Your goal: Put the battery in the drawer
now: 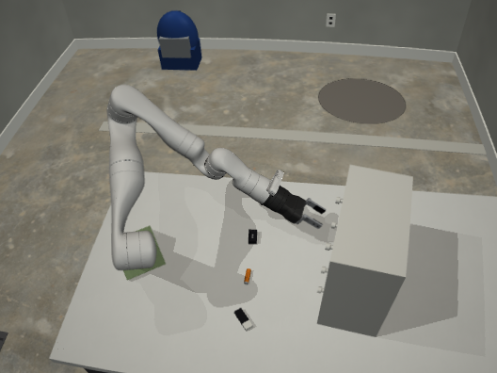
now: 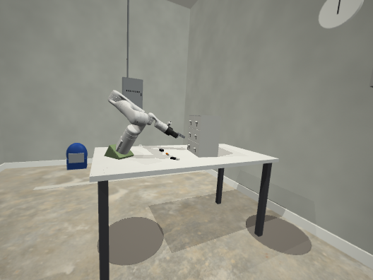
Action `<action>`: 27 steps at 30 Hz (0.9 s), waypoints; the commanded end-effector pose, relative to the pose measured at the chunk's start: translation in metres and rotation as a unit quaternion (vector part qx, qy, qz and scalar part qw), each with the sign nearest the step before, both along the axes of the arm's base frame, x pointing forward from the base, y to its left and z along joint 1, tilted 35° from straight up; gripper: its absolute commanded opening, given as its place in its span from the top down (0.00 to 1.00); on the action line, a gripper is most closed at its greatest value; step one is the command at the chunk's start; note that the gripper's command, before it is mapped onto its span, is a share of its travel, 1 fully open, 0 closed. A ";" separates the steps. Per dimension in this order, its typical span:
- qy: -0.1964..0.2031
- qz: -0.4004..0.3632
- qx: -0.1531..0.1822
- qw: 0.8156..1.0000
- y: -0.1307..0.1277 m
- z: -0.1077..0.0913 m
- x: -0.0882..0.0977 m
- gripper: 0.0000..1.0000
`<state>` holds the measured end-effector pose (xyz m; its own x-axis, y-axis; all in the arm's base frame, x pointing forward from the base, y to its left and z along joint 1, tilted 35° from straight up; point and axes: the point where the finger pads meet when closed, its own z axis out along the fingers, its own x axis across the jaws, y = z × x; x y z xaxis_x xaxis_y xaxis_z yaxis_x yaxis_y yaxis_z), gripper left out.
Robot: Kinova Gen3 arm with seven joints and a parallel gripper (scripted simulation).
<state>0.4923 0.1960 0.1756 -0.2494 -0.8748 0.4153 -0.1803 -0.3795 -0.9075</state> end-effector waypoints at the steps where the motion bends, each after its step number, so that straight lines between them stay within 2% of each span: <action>1: -0.001 0.000 0.000 1.000 0.000 0.000 0.000 0.00; 6: -0.001 0.000 0.000 1.000 -0.006 -0.011 0.004 0.00; 15: -0.001 0.000 0.000 1.000 -0.027 -0.045 0.018 0.00; 27: -0.001 0.000 0.000 1.000 -0.032 -0.054 0.021 0.00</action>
<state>0.5132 0.1642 0.1211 -0.2502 -0.8754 0.4136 -0.1802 -0.3776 -0.9082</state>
